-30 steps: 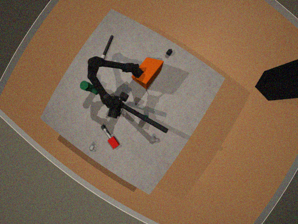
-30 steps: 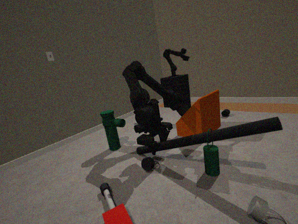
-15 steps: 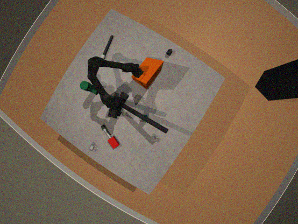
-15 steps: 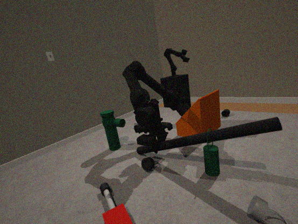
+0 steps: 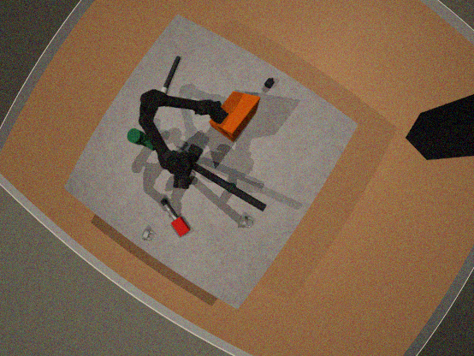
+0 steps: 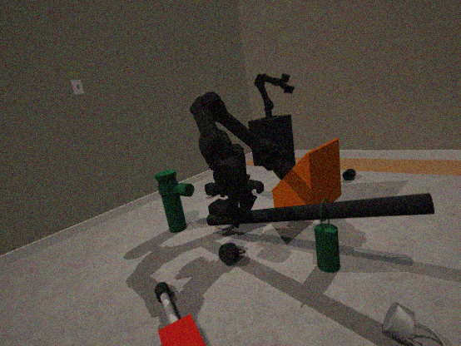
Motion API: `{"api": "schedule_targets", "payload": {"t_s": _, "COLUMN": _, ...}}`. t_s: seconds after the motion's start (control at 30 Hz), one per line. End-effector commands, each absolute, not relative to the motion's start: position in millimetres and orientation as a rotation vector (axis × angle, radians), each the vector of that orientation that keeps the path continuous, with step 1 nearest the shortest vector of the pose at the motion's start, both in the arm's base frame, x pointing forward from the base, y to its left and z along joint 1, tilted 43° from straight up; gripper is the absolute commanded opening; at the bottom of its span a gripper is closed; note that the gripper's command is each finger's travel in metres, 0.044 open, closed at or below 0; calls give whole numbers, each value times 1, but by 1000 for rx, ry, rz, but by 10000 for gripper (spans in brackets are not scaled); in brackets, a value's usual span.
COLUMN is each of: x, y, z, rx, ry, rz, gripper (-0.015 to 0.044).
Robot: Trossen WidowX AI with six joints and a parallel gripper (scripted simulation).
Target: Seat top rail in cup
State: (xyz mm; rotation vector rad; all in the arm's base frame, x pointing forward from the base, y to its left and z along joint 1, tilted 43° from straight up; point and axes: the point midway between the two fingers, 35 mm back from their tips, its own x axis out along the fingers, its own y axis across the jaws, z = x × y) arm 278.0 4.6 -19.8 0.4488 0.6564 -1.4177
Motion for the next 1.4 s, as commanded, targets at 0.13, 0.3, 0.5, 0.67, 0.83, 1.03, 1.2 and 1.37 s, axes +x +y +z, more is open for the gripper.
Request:
{"api": "schedule_targets", "payload": {"t_s": 0.13, "x": 282, "y": 15, "z": 12, "rx": 352, "ry": 554, "rz": -1429, "gripper": 0}}
{"api": "schedule_targets", "payload": {"t_s": 0.3, "x": 284, "y": 22, "z": 34, "rx": 297, "ry": 484, "rz": -1424, "gripper": 0}}
{"api": "schedule_targets", "payload": {"t_s": 0.5, "x": 286, "y": 27, "z": 50, "rx": 262, "ry": 436, "rz": -1413, "gripper": 0}}
{"api": "schedule_targets", "payload": {"t_s": 0.67, "x": 284, "y": 26, "z": 46, "rx": 272, "ry": 450, "rz": -1420, "gripper": 0}}
{"api": "schedule_targets", "payload": {"t_s": 0.83, "x": 283, "y": 25, "z": 45, "rx": 275, "ry": 455, "rz": -1422, "gripper": 0}}
{"api": "schedule_targets", "payload": {"t_s": 1.03, "x": 283, "y": 25, "z": 45, "rx": 275, "ry": 455, "rz": -1422, "gripper": 0}}
{"api": "schedule_targets", "payload": {"t_s": 1.2, "x": 284, "y": 26, "z": 46, "rx": 275, "ry": 455, "rz": -1422, "gripper": 0}}
{"api": "schedule_targets", "payload": {"t_s": 1.37, "x": 285, "y": 27, "z": 48, "rx": 275, "ry": 455, "rz": -1422, "gripper": 0}}
